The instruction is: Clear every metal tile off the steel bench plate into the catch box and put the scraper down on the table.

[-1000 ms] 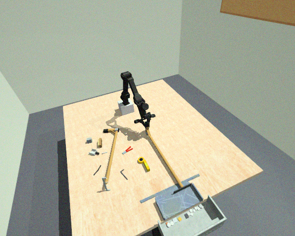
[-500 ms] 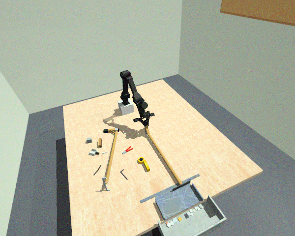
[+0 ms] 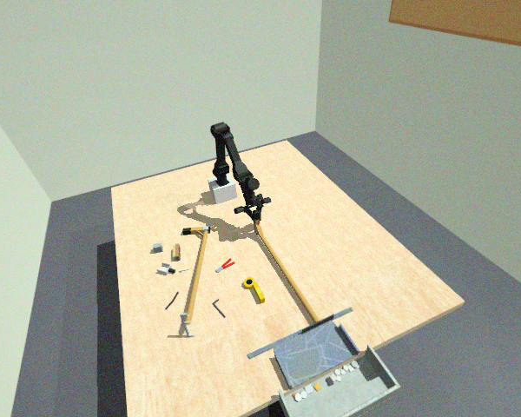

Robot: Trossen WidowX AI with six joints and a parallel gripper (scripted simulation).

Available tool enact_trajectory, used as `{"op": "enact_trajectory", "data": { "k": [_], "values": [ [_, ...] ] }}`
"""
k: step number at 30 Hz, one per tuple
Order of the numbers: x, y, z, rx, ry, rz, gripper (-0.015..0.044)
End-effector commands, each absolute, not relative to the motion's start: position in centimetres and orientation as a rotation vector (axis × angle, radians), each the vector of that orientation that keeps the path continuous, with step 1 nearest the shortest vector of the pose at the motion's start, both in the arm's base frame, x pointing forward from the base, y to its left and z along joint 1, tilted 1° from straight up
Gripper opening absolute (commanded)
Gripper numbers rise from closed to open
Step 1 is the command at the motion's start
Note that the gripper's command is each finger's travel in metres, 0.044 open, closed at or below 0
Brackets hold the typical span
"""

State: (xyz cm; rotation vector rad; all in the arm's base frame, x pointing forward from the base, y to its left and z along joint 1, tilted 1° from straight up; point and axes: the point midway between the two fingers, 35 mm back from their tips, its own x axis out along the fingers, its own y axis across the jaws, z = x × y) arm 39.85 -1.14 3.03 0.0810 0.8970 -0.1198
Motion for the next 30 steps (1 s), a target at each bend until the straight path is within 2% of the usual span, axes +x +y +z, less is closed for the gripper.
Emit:
{"op": "enact_trajectory", "data": {
  "k": [1, 30],
  "values": [
    [39.4, -1.1, 3.2, 0.084, 0.887, -0.124, 0.0000],
    [35.5, -1.1, 2.6, 0.084, 0.886, -0.124, 0.0000]
  ]
}}
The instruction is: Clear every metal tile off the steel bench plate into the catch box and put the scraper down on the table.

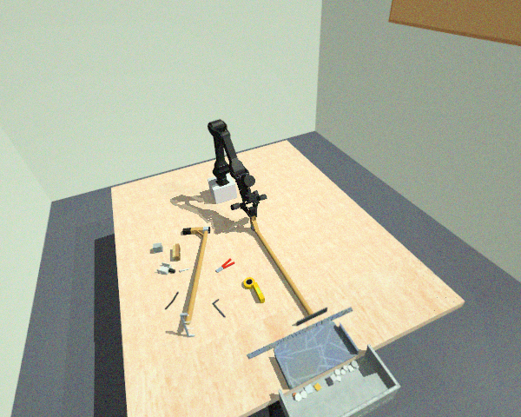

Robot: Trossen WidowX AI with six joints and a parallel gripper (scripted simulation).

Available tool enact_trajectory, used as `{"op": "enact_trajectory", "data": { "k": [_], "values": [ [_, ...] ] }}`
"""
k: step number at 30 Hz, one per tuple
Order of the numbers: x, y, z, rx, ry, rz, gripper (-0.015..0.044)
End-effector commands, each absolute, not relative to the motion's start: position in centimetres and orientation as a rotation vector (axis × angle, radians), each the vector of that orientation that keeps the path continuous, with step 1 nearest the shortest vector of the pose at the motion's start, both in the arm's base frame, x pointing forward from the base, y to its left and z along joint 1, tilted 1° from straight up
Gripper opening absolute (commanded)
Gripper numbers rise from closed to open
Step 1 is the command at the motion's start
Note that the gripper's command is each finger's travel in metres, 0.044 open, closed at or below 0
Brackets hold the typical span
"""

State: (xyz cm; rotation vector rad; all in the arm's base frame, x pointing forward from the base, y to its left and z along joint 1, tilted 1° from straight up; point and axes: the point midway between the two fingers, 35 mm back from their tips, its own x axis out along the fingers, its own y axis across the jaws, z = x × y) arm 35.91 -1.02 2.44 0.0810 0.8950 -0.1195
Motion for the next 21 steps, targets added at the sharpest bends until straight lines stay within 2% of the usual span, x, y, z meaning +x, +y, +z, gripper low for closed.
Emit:
{"op": "enact_trajectory", "data": {
  "k": [1, 21],
  "values": [
    [35.4, -1.1, 2.5, 0.084, 0.886, -0.124, 0.0000],
    [34.2, -2.6, 2.3, 0.086, 0.887, -0.131, 0.0000]
  ]
}}
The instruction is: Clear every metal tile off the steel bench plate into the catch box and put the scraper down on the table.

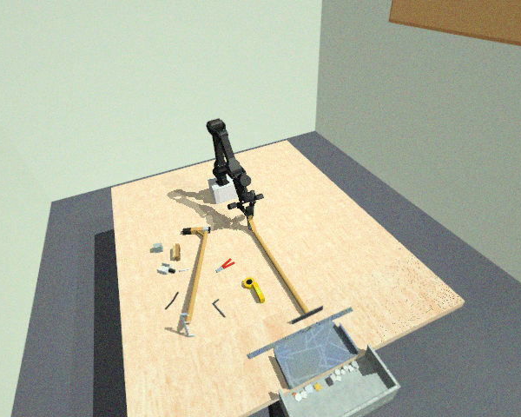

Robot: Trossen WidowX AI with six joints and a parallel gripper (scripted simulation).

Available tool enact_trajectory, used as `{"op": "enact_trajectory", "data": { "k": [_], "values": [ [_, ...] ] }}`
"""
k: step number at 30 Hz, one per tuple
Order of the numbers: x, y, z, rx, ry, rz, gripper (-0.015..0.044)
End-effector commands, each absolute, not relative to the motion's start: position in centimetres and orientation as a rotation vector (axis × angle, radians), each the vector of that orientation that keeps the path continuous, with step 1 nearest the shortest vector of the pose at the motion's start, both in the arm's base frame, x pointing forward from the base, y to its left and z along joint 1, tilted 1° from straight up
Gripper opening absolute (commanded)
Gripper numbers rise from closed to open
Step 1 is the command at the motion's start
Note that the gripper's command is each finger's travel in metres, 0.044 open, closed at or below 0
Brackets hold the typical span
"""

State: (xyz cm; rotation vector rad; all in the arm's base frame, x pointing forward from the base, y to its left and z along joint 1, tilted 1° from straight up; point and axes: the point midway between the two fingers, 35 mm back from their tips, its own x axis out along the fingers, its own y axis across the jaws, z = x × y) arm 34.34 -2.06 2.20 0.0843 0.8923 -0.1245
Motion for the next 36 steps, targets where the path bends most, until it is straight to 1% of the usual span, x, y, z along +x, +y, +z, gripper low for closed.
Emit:
{"op": "enact_trajectory", "data": {
  "k": [1, 22, 36],
  "values": [
    [34.1, -2.7, 2.2, 0.086, 0.887, -0.132, 0.0000],
    [33.2, -4.9, 2.1, 0.089, 0.887, -0.145, 0.0000],
    [35.0, -5.5, 2.2, 0.090, 0.883, -0.149, 0.0000]
  ]
}}
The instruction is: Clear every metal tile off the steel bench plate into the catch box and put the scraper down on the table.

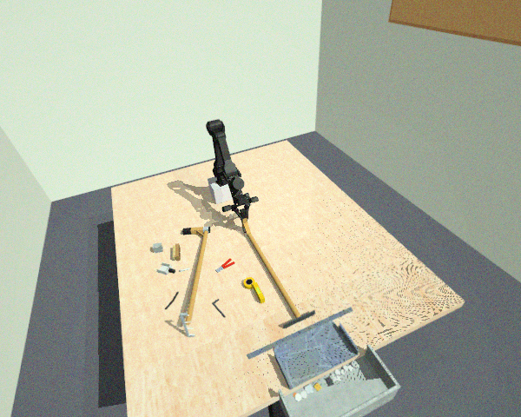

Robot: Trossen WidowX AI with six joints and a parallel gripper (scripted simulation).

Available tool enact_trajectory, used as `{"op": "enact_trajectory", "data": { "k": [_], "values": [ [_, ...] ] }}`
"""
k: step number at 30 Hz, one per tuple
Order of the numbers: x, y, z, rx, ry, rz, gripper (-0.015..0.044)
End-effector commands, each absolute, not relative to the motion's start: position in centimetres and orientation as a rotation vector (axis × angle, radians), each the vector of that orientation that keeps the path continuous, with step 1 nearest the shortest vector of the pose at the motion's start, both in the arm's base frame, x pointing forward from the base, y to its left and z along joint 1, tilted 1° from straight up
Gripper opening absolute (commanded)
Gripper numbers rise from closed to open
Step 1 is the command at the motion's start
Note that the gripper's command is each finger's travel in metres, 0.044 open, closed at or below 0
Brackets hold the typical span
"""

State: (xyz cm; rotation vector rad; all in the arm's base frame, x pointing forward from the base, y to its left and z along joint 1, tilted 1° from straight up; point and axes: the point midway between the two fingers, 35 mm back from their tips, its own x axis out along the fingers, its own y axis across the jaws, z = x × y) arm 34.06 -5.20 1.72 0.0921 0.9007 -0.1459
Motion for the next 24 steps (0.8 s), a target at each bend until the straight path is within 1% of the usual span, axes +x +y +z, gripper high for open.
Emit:
{"op": "enact_trajectory", "data": {
  "k": [1, 24],
  "values": [
    [35.1, -5.6, 2.2, 0.090, 0.883, -0.149, 0.0000],
    [38.8, -6.3, 2.2, 0.092, 0.875, -0.157, 0.0000]
  ]
}}
